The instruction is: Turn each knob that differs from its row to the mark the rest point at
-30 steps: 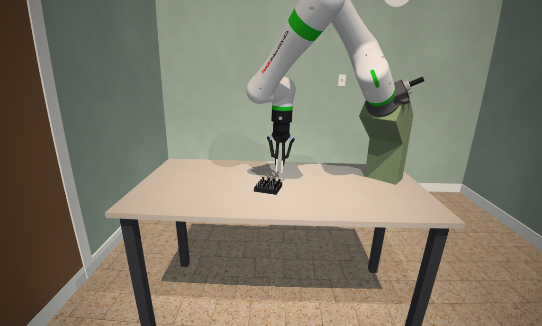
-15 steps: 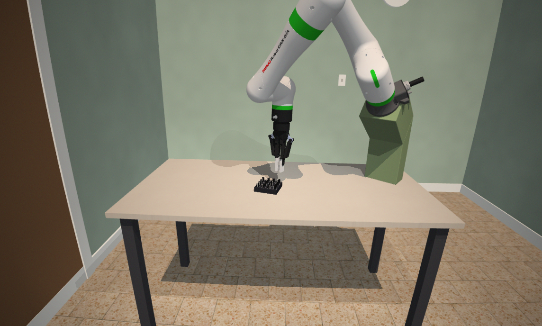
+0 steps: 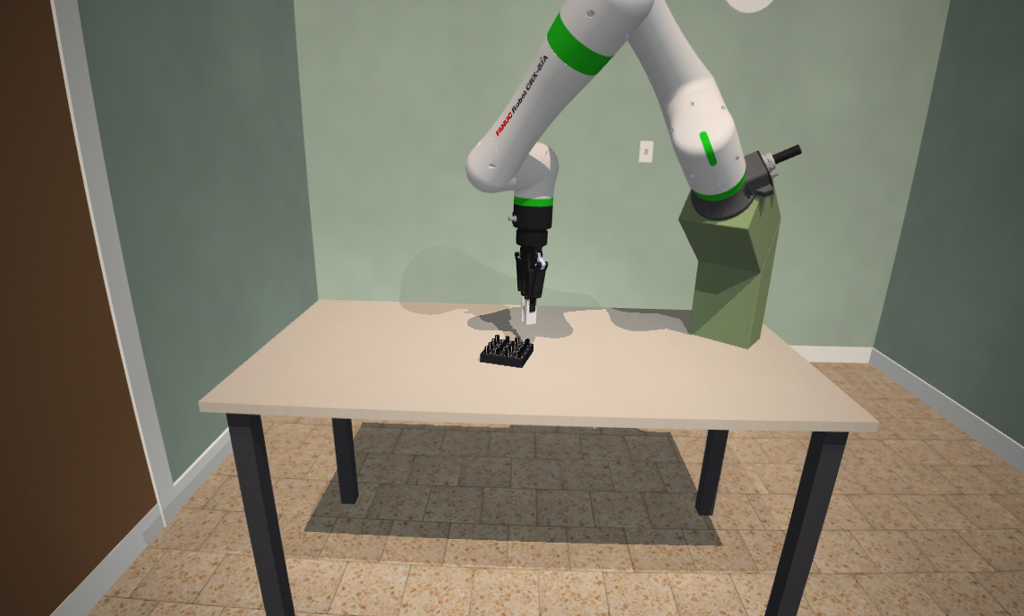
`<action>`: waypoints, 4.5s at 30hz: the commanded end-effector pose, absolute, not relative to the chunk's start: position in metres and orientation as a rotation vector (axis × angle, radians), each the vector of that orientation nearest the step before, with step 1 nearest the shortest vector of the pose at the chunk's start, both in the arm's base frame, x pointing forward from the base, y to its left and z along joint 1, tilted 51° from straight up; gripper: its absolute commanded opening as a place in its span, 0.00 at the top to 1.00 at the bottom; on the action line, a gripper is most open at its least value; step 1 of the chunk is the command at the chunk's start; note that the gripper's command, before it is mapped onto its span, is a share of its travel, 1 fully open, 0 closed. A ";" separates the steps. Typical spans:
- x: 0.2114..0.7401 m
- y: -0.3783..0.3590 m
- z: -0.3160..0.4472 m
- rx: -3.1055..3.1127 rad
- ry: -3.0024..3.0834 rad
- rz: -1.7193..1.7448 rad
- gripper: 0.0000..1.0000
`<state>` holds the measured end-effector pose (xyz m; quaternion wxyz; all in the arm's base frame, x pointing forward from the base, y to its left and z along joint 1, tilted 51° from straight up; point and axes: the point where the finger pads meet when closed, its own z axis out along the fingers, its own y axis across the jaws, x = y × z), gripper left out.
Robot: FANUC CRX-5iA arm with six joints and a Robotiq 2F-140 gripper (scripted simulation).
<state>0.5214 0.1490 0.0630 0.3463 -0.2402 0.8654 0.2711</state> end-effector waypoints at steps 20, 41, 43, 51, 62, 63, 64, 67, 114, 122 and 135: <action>0.520 0.147 0.065 -0.120 2.425 0.900 0.88; 0.520 0.147 0.065 -0.120 2.425 0.900 0.88; 0.520 0.147 0.065 -0.120 2.425 0.900 0.88; 0.520 0.147 0.065 -0.120 2.425 0.900 0.88; 0.521 0.148 0.064 -0.120 2.425 0.900 0.88; 0.521 0.148 0.064 -0.120 2.425 0.900 0.88; 0.521 0.148 0.063 -0.120 2.425 0.900 0.88; 0.522 0.150 0.062 -0.120 2.425 0.900 0.88; 0.540 0.175 0.038 -0.120 2.425 0.900 0.88; 0.540 0.175 0.038 -0.120 2.425 0.900 0.88; 0.540 0.175 0.038 -0.120 2.425 0.900 0.88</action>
